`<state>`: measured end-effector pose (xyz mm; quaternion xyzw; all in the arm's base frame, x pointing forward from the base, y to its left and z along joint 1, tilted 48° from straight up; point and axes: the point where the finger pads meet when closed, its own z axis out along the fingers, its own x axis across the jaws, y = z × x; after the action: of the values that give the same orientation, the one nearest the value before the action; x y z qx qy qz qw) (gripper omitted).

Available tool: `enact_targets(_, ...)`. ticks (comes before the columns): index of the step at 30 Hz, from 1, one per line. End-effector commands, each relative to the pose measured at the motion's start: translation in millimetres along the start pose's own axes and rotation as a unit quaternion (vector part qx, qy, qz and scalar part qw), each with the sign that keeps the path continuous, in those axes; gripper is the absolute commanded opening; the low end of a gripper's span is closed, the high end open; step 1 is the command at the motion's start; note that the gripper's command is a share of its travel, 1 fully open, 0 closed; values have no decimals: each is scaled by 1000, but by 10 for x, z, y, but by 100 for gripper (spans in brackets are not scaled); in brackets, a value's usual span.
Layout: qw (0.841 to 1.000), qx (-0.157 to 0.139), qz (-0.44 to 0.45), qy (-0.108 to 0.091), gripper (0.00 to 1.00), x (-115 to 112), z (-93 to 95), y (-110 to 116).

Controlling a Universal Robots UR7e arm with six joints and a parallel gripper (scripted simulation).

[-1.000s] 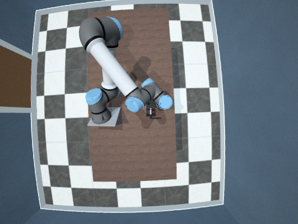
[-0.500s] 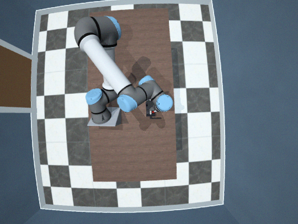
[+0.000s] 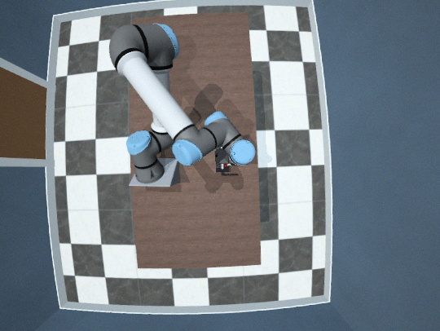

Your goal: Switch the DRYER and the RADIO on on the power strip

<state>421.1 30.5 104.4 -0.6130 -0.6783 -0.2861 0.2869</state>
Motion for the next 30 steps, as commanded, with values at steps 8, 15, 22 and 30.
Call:
enact_targets(8,999,0,43,0,100,-20,31,-15)
enact_targets(15,991,0,132,0,100,-55,106,-45)
enact_targets(22,975,0,222,-1,100,-90,182,-71)
enact_targets(30,921,0,389,-1,100,-158,330,-106)
